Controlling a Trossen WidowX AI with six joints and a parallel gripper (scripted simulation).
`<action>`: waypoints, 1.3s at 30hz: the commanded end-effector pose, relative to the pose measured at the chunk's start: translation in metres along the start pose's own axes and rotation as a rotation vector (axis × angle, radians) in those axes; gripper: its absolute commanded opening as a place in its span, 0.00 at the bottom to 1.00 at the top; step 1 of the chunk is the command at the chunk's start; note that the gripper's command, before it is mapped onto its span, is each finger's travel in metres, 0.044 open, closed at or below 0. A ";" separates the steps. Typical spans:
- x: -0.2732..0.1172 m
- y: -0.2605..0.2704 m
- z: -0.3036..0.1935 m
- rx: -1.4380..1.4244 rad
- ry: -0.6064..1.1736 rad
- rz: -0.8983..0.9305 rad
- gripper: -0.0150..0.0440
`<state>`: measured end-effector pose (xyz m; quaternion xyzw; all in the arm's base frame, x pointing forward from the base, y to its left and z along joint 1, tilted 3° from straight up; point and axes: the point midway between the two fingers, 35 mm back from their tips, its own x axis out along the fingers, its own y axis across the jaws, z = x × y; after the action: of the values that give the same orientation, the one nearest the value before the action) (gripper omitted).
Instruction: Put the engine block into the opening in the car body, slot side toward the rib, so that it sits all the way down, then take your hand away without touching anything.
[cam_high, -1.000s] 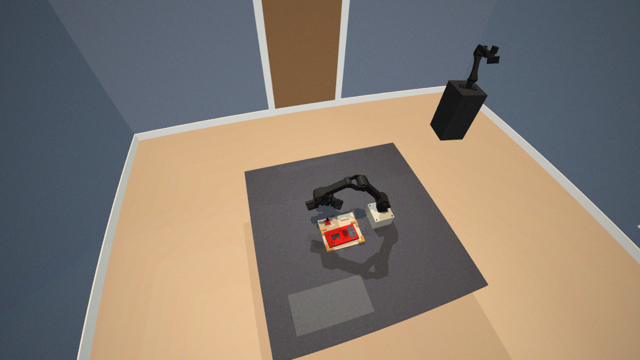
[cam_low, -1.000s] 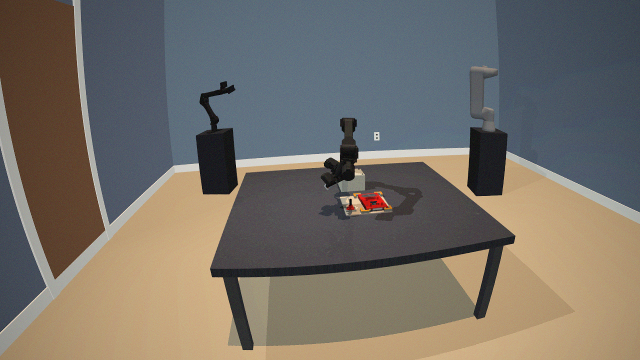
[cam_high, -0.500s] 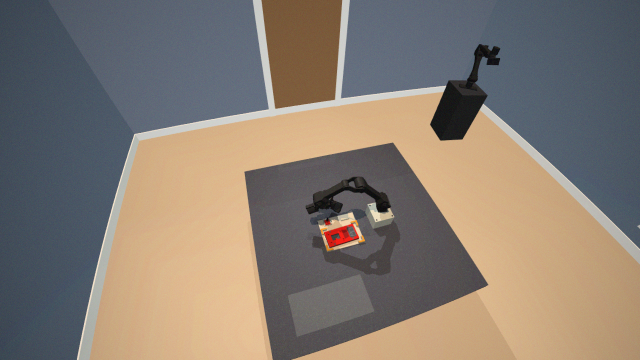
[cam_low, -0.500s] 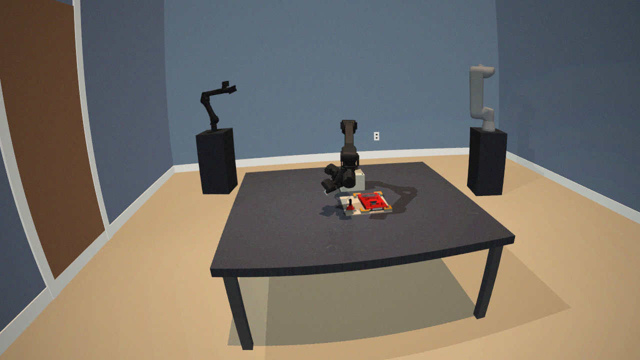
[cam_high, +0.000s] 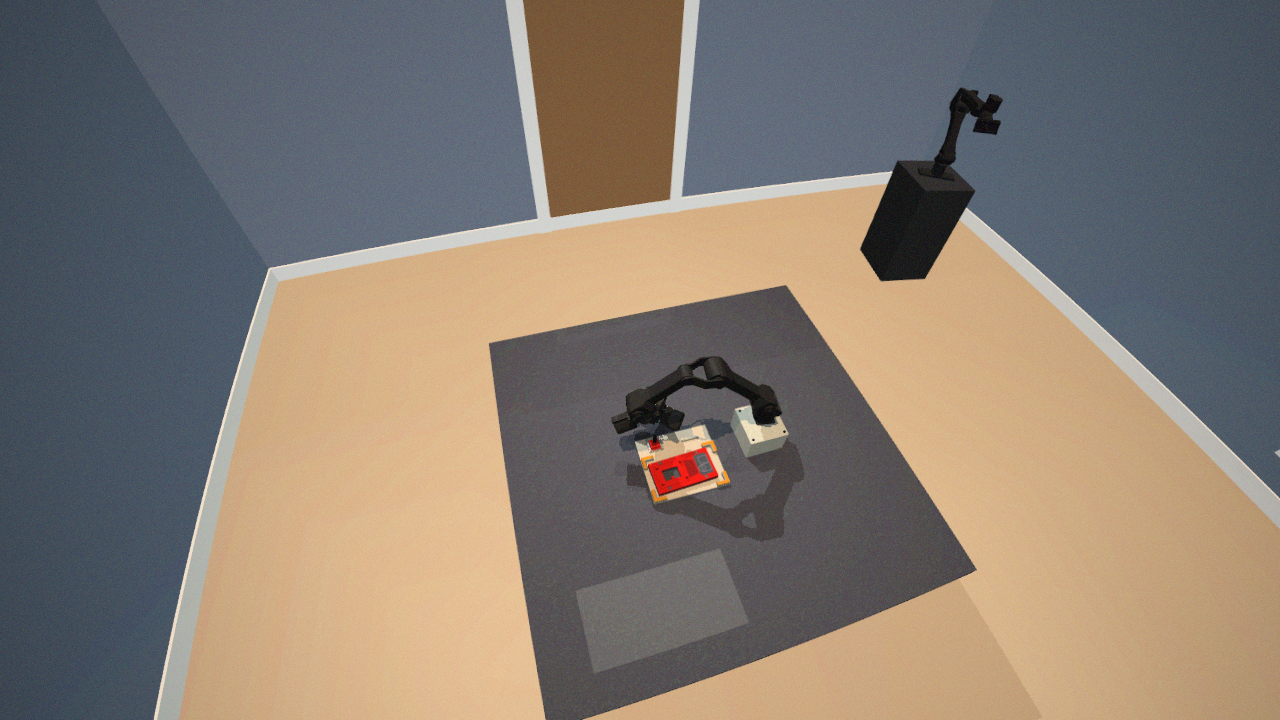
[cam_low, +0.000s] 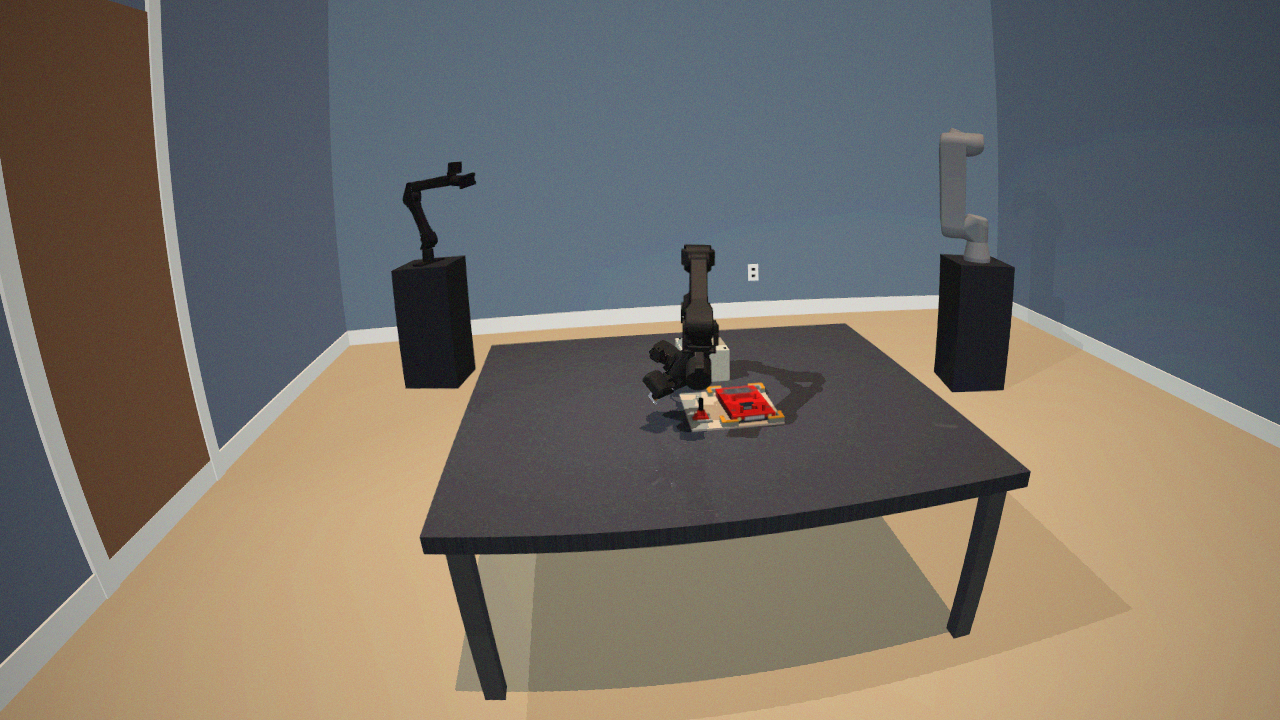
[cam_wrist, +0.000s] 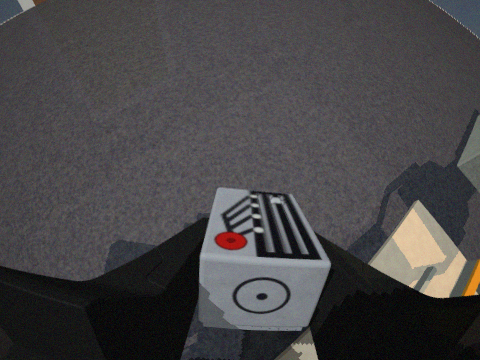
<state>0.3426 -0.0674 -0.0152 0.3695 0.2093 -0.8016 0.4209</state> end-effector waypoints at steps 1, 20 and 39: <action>0.006 0.000 -0.005 0.006 -0.002 0.002 0.25; 0.035 0.000 -0.031 0.006 -0.002 0.002 0.25; 0.030 -0.001 -0.026 -0.002 -0.008 0.001 1.00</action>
<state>0.3413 -0.0660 -0.0548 0.3654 0.2082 -0.8028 0.4227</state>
